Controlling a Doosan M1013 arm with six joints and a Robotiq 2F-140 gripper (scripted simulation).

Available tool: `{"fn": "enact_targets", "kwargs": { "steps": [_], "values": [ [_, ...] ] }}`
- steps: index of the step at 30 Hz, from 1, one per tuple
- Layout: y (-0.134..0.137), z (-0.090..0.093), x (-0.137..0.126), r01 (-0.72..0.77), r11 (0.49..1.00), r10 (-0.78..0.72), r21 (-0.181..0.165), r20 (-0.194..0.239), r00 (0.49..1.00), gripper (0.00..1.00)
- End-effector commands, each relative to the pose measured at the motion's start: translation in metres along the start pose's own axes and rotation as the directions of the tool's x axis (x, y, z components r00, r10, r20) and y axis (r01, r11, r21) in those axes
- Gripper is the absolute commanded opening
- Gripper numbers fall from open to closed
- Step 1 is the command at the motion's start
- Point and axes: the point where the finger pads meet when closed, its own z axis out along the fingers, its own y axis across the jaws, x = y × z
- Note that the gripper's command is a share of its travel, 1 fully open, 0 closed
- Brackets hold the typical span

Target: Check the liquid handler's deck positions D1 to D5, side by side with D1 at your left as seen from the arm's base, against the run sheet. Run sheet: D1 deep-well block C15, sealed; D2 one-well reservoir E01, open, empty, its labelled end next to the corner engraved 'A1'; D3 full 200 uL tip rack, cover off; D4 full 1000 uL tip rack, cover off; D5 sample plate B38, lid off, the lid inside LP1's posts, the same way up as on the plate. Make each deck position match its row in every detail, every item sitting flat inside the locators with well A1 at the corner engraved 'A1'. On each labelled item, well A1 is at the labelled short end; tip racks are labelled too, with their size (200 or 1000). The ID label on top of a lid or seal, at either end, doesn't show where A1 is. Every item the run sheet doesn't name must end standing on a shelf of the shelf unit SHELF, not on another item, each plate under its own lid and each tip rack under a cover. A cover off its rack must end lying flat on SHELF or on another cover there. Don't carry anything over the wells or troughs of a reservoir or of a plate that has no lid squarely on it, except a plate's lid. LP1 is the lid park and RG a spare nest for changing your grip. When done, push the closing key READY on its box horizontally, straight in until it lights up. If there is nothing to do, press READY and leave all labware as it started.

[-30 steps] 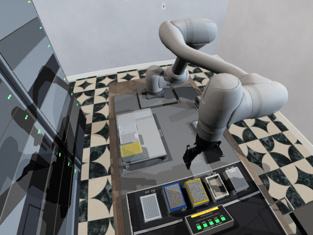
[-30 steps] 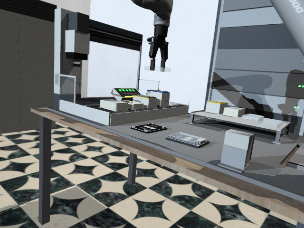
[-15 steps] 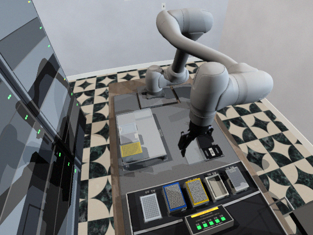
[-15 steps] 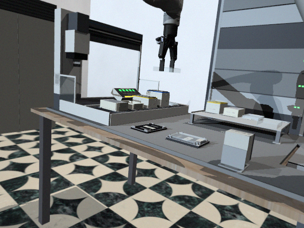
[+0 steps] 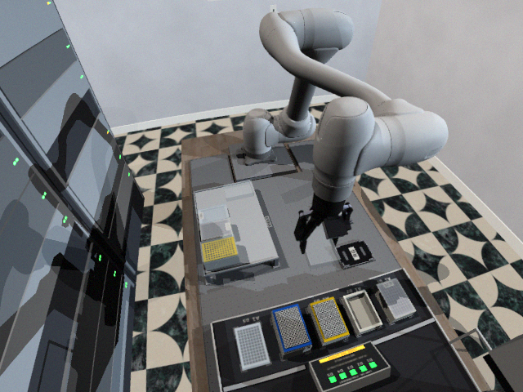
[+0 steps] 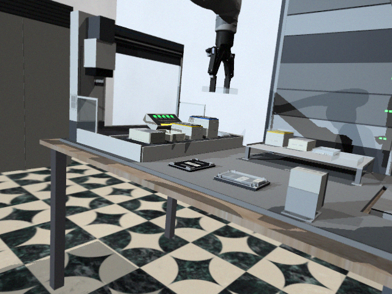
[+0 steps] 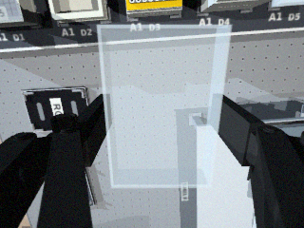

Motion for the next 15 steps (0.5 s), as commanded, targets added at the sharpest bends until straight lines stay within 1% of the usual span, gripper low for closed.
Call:
{"fn": "enact_targets", "kwargs": {
  "steps": [1,4,7,15],
  "values": [
    [-0.0003,-0.0011,0.0000,-0.093,0.996,0.093,0.000,-0.002,0.996,0.10],
    [-0.0003,-0.0011,0.0000,-0.112,0.994,0.112,0.000,-0.002,0.994,0.10],
    [-0.0003,-0.0011,0.0000,-0.172,0.985,0.172,0.000,-0.002,0.985,0.10],
    [-0.0003,-0.0011,0.0000,-0.327,0.945,0.327,0.001,-0.001,0.945,0.10]
  ]
}}
